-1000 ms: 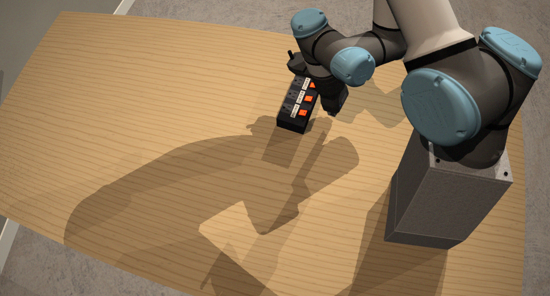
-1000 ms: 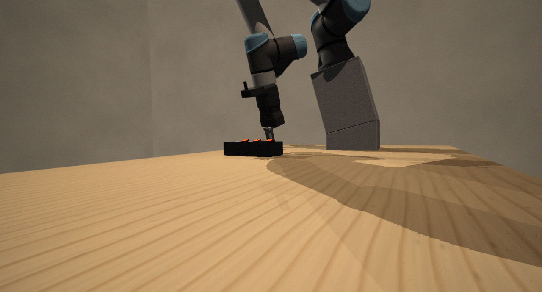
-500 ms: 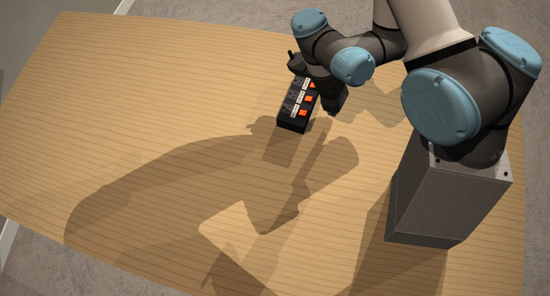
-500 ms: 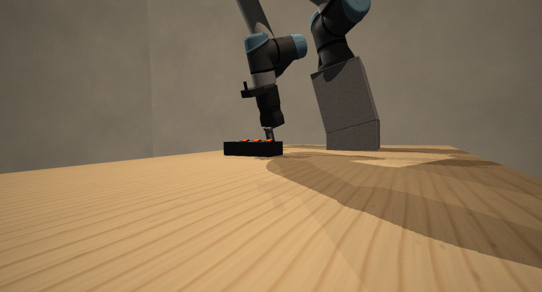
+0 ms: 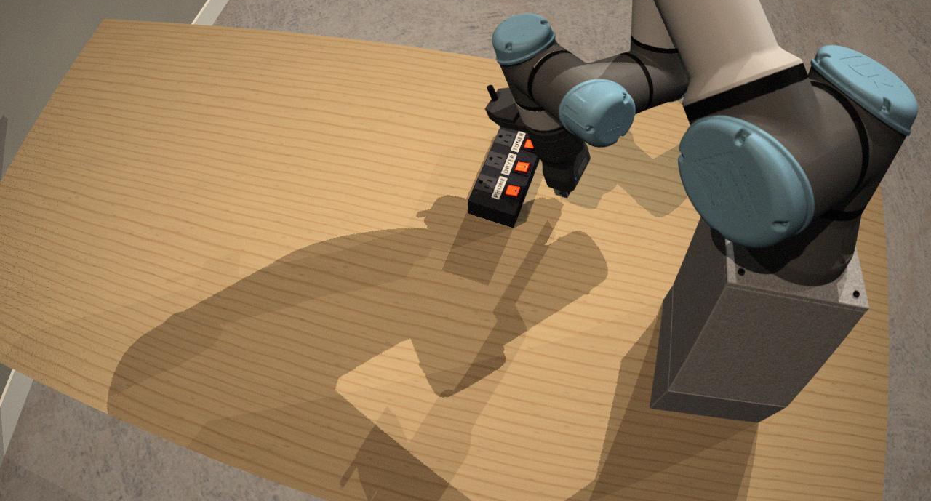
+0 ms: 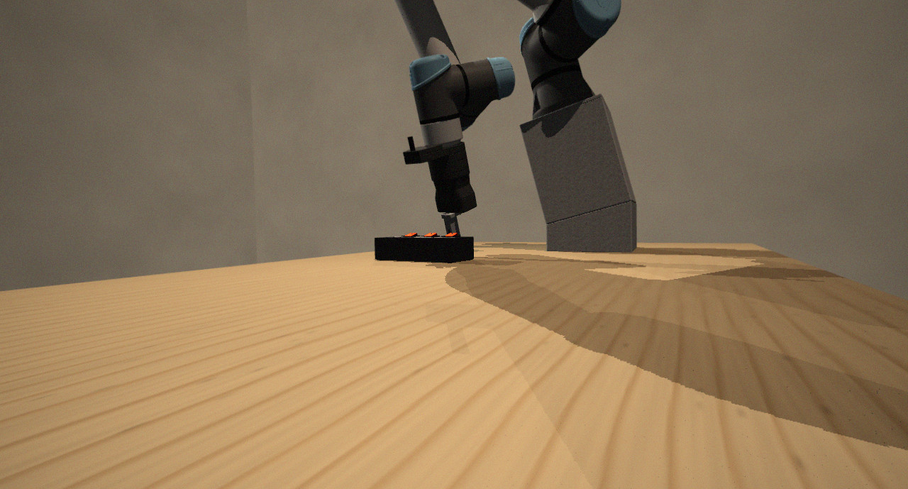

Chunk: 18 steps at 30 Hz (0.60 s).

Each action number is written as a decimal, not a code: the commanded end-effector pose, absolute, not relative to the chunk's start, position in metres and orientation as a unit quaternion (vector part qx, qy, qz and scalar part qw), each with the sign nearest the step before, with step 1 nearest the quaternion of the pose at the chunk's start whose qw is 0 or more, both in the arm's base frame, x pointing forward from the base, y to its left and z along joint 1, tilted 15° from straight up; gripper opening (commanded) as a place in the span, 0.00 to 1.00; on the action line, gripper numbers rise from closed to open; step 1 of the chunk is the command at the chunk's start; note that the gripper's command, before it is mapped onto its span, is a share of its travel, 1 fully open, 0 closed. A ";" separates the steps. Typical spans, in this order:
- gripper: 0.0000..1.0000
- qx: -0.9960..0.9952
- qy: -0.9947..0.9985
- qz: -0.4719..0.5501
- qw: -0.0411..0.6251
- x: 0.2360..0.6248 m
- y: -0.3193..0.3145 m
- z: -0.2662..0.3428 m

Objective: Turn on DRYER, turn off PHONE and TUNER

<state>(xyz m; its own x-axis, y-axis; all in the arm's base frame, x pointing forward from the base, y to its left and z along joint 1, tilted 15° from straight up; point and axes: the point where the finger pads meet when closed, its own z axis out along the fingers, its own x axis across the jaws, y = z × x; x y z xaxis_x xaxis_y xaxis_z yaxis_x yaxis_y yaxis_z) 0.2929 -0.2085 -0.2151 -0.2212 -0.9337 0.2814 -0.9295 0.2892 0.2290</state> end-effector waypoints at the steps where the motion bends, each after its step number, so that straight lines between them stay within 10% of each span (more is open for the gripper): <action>1: 0.00 0.596 -0.781 -0.005 0.184 0.293 -0.209 -0.215; 18: 0.00 0.596 -0.781 -0.005 0.184 0.294 -0.208 -0.207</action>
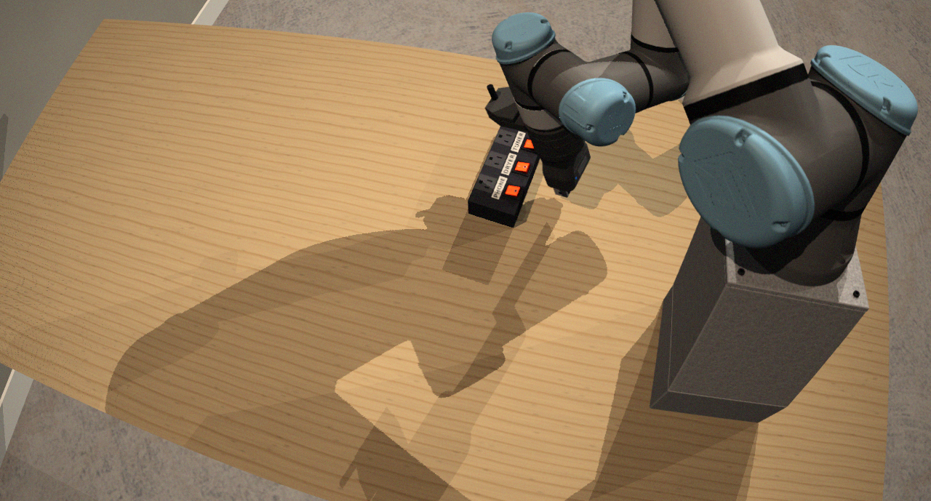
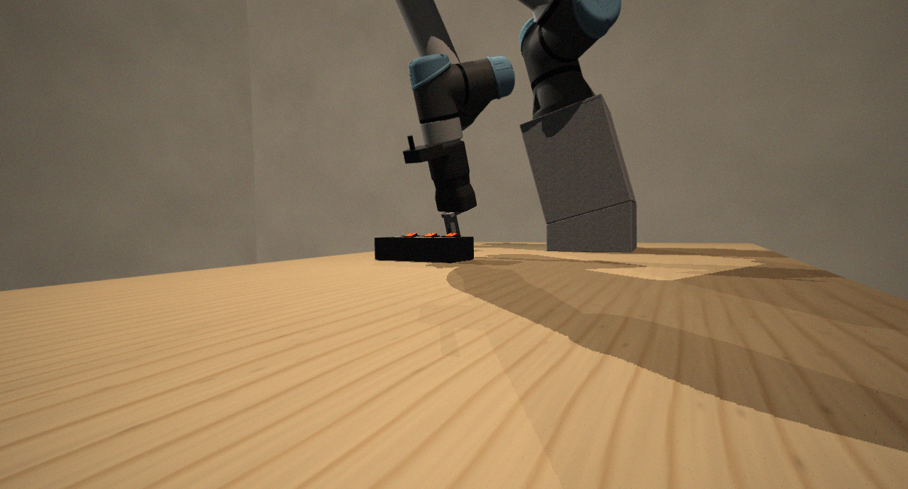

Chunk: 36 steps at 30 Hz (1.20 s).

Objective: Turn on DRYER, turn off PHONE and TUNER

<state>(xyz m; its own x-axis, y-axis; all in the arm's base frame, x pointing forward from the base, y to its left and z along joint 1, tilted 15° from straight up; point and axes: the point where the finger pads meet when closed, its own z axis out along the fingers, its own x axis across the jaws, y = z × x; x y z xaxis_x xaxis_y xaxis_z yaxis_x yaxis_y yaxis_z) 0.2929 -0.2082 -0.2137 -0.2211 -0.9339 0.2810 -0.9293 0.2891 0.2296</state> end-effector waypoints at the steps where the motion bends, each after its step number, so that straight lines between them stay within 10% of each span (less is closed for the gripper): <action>1: 0.00 0.596 -0.781 -0.005 0.184 0.294 -0.207 -0.203; 36: 0.00 0.596 -0.781 -0.005 0.184 0.293 -0.188 -0.129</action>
